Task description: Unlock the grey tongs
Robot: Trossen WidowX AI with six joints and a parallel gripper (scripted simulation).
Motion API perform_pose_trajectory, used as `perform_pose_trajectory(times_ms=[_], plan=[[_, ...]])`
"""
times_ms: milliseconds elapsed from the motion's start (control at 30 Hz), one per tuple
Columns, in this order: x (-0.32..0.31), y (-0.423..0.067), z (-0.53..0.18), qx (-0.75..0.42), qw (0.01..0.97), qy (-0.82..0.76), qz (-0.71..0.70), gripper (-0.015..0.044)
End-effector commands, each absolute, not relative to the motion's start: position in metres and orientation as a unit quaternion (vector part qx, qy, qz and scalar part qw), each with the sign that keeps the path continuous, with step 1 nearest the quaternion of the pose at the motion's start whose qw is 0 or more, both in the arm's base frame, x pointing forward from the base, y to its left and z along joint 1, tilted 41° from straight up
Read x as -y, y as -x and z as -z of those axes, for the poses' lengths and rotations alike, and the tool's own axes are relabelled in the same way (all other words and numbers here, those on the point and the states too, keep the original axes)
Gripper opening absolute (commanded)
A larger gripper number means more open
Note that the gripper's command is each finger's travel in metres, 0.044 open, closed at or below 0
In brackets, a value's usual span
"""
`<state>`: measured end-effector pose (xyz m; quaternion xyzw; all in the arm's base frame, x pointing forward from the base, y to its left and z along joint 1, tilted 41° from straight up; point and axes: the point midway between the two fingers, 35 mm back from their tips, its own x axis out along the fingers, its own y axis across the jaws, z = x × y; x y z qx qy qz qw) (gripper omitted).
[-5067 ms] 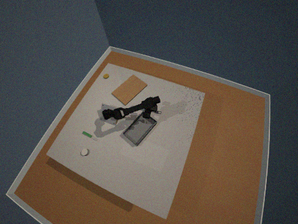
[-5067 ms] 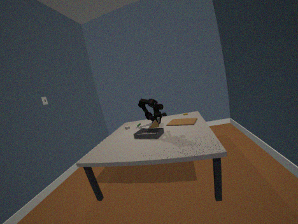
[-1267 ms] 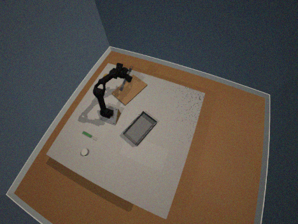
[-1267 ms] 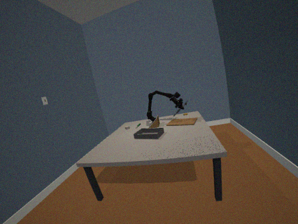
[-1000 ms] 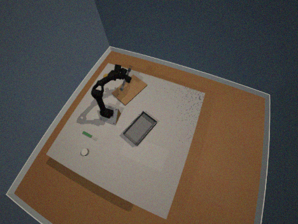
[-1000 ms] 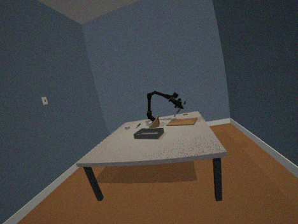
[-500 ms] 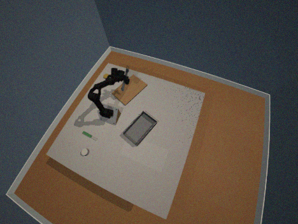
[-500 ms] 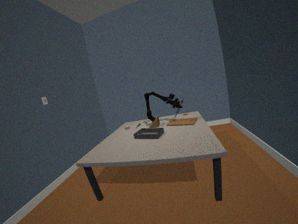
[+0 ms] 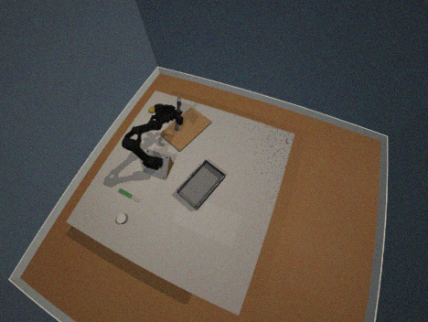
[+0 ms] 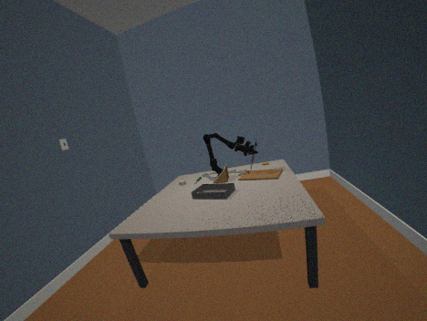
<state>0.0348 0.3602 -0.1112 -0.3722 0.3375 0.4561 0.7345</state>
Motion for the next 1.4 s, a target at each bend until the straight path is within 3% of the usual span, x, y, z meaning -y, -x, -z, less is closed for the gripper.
perform_pose_trajectory(times_ms=[0,1367], plan=[[-0.3596,-0.0349,0.1064,-0.327,0.740,0.366,-0.459,-0.0150],[-0.3647,-0.0357,0.1145,-0.344,0.730,0.381,-0.451,-0.0150]])
